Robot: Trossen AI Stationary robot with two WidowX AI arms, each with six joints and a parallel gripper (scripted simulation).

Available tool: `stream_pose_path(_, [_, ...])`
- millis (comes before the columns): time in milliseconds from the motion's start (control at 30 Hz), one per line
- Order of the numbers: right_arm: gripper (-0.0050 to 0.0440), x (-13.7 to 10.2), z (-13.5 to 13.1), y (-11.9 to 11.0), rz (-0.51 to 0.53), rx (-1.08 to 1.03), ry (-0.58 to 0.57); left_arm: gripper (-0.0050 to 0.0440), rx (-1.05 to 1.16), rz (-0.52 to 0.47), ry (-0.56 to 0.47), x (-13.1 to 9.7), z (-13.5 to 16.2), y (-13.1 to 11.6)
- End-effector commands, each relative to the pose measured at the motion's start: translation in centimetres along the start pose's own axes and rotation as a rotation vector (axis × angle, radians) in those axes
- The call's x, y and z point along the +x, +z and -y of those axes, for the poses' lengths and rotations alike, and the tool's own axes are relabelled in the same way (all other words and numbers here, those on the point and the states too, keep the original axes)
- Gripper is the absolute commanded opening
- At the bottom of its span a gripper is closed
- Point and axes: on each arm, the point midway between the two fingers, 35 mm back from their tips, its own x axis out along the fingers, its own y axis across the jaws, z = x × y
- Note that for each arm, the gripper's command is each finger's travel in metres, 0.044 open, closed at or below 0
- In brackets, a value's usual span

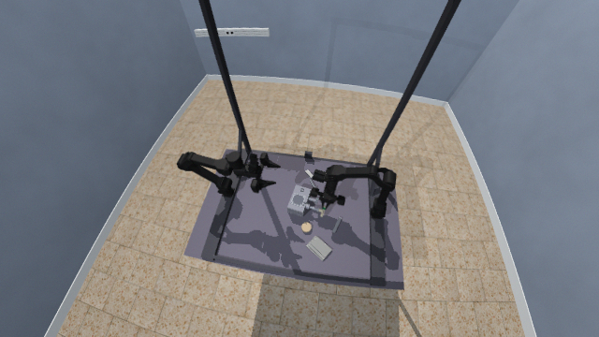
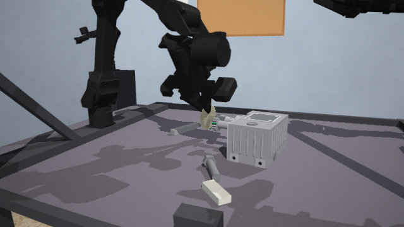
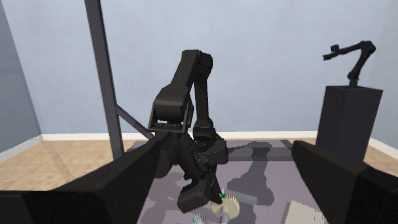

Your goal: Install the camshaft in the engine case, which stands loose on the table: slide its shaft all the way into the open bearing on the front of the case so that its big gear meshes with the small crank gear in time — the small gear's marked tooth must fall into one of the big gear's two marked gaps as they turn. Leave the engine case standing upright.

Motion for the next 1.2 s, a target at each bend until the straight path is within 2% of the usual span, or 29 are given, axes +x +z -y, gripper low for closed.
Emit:
stream_pose_path(0, [0.04,-0.1,0.07,1.47,0.034,0.002,0.001,-0.005,-0.024,0.002,-0.027,-0.69,0.79,0.71])
stream_pose_path(1000, [0.04,-0.1,0.07,1.47,0.034,0.002,0.001,-0.005,-0.035,0.002,-0.043,-1.18,1.47,1.02])
stream_pose_path(1167, [0.04,-0.1,0.07,1.47,0.034,0.002,0.001,-0.005,-0.025,0.002,-0.028,-0.7,1.65,0.7])
